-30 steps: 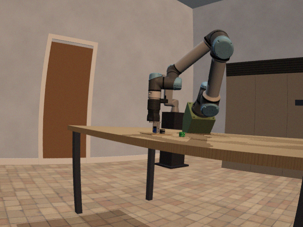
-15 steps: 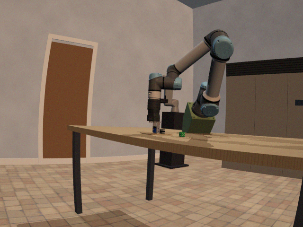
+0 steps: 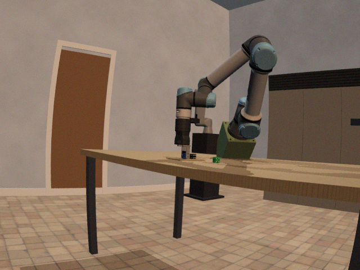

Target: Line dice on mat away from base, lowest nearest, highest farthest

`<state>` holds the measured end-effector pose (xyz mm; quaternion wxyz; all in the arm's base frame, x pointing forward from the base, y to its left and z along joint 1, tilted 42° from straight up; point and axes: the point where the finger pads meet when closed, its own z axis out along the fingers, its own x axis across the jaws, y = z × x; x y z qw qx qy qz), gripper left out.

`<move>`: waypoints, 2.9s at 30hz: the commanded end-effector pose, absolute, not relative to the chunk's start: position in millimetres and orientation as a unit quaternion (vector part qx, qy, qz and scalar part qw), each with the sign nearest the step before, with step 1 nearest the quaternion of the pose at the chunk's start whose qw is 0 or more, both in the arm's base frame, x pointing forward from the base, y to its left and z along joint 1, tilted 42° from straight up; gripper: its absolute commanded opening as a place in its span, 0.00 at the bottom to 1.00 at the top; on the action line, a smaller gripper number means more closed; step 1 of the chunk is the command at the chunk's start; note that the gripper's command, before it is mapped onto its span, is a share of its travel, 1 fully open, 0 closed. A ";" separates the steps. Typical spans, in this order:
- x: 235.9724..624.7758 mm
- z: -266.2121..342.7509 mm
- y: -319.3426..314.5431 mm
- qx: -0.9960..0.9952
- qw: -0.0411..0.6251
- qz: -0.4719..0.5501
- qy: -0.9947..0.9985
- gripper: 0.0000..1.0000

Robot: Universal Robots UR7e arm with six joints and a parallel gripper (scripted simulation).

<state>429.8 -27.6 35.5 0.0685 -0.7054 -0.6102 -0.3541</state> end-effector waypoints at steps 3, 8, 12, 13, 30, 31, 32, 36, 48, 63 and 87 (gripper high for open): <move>430.3 35.0 -27.5 -0.705 0.068 -0.354 -0.610 0.49; 430.3 35.0 -27.5 -0.705 0.068 -0.354 -0.610 0.49; 430.3 35.0 -27.5 -0.705 0.068 -0.354 -0.610 0.49; 430.3 35.0 -27.5 -0.705 0.068 -0.354 -0.610 0.49; 430.3 35.0 -27.5 -0.705 0.068 -0.354 -0.610 0.49; 430.3 35.0 -27.5 -0.705 0.068 -0.354 -0.610 0.49; 430.3 35.0 -27.5 -0.705 0.068 -0.354 -0.610 0.49; 430.3 35.0 -27.5 -0.705 0.068 -0.354 -0.610 0.49; 430.3 35.0 -27.5 -0.705 0.068 -0.354 -0.610 0.67; 430.3 35.0 -27.5 -0.705 0.068 -0.354 -0.610 0.79; 407.5 75.6 -56.5 -0.705 0.068 -0.354 -0.610 0.79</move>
